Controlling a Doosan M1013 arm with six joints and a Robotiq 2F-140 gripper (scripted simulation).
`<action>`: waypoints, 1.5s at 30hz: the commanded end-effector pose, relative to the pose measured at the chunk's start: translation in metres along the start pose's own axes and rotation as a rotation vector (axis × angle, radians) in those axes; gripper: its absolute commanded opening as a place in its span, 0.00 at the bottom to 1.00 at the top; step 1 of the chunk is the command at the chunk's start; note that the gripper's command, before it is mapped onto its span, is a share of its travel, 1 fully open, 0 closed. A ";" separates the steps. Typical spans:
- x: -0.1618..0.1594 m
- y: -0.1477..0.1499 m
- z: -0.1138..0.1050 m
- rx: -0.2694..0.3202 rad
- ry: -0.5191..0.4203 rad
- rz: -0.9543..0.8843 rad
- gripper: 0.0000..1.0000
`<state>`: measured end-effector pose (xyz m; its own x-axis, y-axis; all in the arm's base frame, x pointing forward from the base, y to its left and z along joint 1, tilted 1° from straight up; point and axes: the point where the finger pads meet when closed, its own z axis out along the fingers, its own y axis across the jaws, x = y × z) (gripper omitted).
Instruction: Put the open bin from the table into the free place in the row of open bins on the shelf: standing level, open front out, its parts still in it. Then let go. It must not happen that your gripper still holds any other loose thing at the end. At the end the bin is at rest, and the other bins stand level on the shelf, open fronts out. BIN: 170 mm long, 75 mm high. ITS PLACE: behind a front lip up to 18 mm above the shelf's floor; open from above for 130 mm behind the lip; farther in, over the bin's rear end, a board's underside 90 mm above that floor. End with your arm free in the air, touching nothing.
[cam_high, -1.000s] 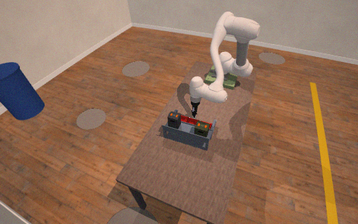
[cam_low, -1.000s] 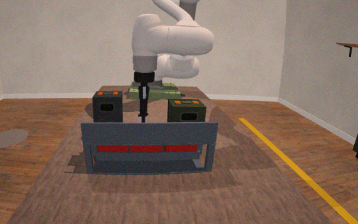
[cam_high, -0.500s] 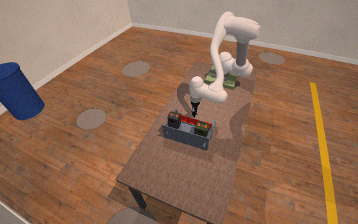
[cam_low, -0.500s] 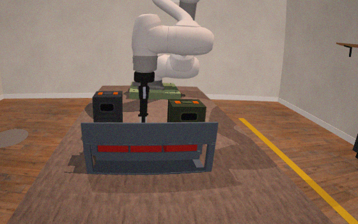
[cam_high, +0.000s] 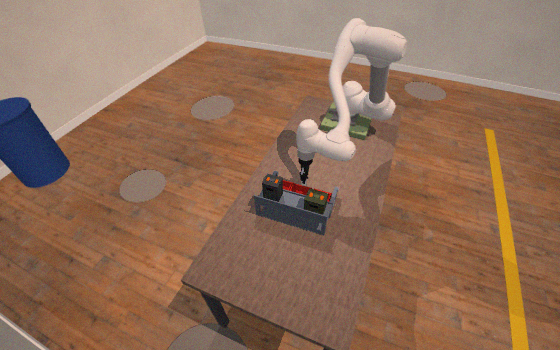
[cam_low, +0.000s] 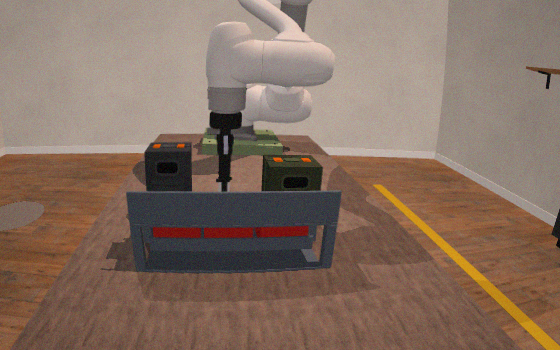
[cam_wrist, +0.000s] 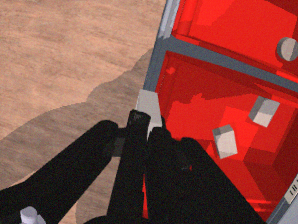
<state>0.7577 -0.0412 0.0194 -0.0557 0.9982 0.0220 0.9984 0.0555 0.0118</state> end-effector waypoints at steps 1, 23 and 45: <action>0.000 0.000 0.000 0.000 0.000 0.000 0.00; 0.000 -0.004 -0.004 0.000 0.000 0.000 0.00; 0.000 -0.020 -0.020 0.000 0.000 0.000 0.00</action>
<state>0.7377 -0.0428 0.0391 -0.0557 0.9982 0.0220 0.9984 0.0555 0.0118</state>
